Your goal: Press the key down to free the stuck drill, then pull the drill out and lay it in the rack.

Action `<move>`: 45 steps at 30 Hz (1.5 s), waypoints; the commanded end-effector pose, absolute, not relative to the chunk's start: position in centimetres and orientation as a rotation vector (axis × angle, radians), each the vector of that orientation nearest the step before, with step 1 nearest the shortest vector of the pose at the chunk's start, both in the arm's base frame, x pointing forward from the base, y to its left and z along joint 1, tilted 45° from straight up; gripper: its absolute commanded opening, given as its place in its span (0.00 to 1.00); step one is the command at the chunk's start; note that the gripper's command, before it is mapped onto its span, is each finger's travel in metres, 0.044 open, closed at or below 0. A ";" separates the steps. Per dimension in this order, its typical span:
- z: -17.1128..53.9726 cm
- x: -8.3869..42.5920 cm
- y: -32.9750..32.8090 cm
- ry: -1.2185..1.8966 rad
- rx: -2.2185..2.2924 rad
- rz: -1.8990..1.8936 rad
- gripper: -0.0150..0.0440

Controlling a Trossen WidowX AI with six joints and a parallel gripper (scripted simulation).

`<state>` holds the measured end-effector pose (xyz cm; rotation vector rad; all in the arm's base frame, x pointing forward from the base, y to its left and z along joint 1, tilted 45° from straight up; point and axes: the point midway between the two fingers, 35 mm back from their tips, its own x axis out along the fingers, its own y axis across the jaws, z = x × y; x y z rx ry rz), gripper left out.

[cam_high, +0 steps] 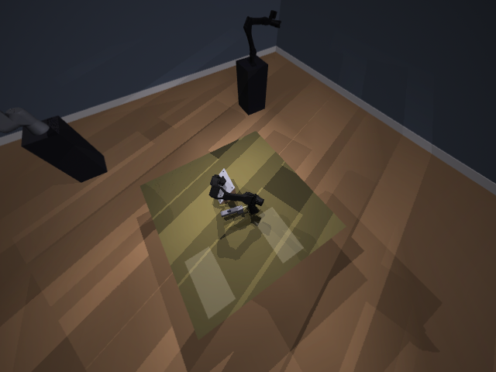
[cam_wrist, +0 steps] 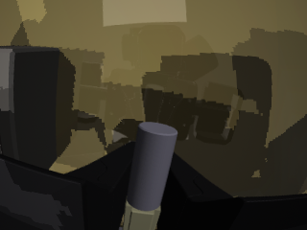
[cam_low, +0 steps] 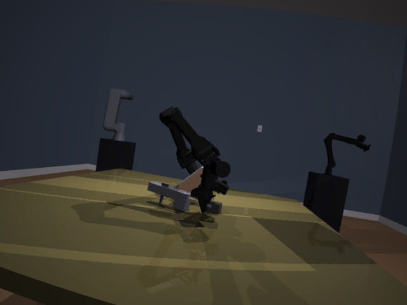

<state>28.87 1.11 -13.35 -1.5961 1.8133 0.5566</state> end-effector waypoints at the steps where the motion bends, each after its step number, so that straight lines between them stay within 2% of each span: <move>1: -13.9 29.0 1.7 1.814 -1.591 0.556 0.25; 32: -17.1 29.8 4.6 1.811 -1.590 0.557 0.25; 45: -16.2 29.8 4.9 1.811 -1.590 0.557 0.25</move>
